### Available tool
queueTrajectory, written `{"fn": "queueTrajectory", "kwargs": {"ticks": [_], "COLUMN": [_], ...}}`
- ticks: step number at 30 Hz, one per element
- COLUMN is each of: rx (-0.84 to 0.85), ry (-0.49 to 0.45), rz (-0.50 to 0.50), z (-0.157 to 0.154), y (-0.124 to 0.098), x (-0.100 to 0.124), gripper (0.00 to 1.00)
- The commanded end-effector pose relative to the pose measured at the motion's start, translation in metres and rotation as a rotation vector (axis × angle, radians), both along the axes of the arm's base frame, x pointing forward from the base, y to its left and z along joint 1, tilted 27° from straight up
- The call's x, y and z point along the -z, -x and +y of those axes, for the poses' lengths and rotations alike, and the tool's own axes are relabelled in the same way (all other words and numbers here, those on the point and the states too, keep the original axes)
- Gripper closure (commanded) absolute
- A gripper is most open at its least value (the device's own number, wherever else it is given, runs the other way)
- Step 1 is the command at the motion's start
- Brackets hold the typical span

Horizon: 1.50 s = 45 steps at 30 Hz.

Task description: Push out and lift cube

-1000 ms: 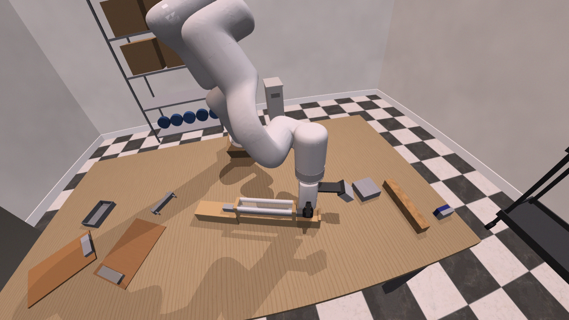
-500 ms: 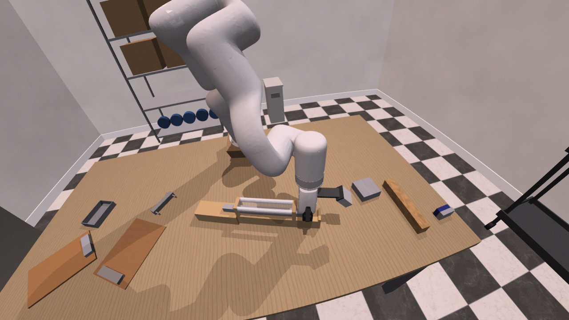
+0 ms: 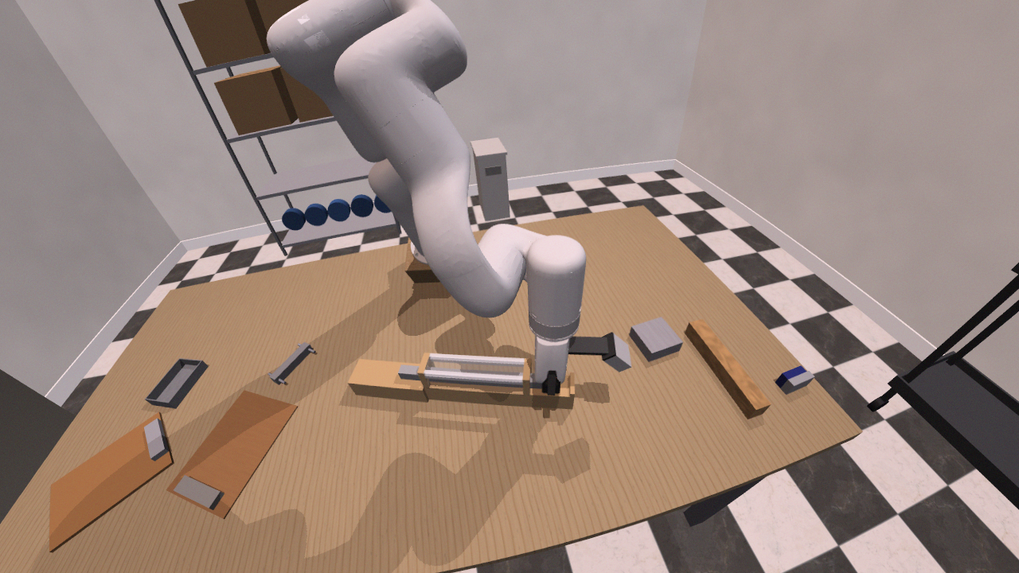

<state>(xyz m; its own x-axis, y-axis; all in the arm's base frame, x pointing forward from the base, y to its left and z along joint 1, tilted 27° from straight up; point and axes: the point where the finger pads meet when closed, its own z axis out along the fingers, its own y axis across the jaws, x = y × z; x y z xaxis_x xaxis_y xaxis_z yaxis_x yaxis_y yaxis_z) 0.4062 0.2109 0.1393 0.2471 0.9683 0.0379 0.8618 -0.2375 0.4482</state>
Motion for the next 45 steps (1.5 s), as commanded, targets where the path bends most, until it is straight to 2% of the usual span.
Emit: {"fn": "queueTrajectory", "kwargs": {"ticks": [1,33,38,45], "rx": [-0.001,-0.001,-0.001,-0.001], "ry": [-0.002,-0.002,-0.002,-0.002], "rz": [-0.003,-0.003,-0.003,-0.003], "z": [0.001,0.001,0.002,0.005], "y": [-0.001,0.0,0.004,0.025], "x": [-0.001,-0.003,-0.011,-0.053], "gripper": [1.0,1.0,1.0,1.0]}}
